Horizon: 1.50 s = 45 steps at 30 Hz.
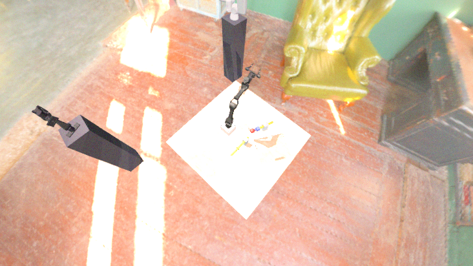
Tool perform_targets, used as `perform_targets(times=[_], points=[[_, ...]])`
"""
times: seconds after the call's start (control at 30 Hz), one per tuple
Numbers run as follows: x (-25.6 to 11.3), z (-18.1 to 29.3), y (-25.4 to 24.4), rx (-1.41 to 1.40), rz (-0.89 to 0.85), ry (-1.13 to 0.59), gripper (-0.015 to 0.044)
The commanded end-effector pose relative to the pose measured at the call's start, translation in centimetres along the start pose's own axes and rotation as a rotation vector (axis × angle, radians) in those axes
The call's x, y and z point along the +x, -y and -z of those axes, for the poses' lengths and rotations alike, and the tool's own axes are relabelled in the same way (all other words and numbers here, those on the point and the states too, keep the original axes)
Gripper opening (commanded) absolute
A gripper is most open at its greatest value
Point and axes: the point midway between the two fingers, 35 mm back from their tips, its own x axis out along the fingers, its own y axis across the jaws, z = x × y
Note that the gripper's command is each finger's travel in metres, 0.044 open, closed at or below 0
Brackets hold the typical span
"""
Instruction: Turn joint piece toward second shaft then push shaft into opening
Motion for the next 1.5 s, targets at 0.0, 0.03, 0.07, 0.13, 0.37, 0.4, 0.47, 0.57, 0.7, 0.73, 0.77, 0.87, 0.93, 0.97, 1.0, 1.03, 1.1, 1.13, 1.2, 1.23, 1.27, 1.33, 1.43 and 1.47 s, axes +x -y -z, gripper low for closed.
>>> perform_targets(times=[0.0,0.03,0.07,0.13,0.37,0.4,0.47,0.57,0.7,0.73,0.77,0.87,0.93,0.97,1.0,1.03,1.1,1.13,1.2,1.23,1.27,1.33,1.43,1.47], points=[[-0.3,-0.5,-2.1,0.073,-0.043,0.050,0.0440],[-0.3,-0.7,-2.6,0.088,-0.054,0.061,0.0440],[-0.4,-0.9,-3.1,0.103,-0.065,0.072,0.0440],[-0.6,-1.2,-4.1,0.134,-0.089,0.092,0.0440],[-1.4,-2.1,-7.5,0.246,-0.183,0.155,0.0440],[-1.6,-2.3,-8.0,0.262,-0.198,0.162,0.0440],[-1.9,-2.5,-9.0,0.295,-0.228,0.177,0.0440],[-2.5,-2.8,-10.5,0.345,-0.273,0.196,0.0440],[-3.3,-3.2,-12.4,0.413,-0.337,0.218,0.0440],[-3.5,-3.3,-12.9,0.430,-0.354,0.223,0.0440],[-3.7,-3.4,-13.4,0.447,-0.370,0.227,0.0440],[-4.5,-3.6,-14.9,0.498,-0.424,0.236,0.0440],[-5.0,-3.7,-15.8,0.533,-0.460,0.240,0.0440],[-5.3,-3.8,-16.3,0.550,-0.479,0.242,0.0440],[-5.6,-3.9,-16.8,0.567,-0.498,0.243,0.0440],[-5.9,-3.9,-17.3,0.584,-0.516,0.243,0.0440],[-6.5,-4.0,-18.2,0.619,-0.555,0.243,0.0440],[-6.8,-4.1,-18.7,0.637,-0.574,0.243,0.0440],[-7.5,-4.1,-19.6,0.671,-0.613,0.240,0.0440],[-7.8,-4.2,-20.1,0.689,-0.633,0.238,0.0440],[-8.1,-4.2,-20.5,0.706,-0.653,0.236,0.0440],[-8.8,-4.3,-21.4,0.741,-0.693,0.230,0.0440],[-9.9,-4.3,-22.7,0.793,-0.754,0.217,0.0440],[-10.3,-4.3,-23.1,0.811,-0.775,0.212,0.0440]])
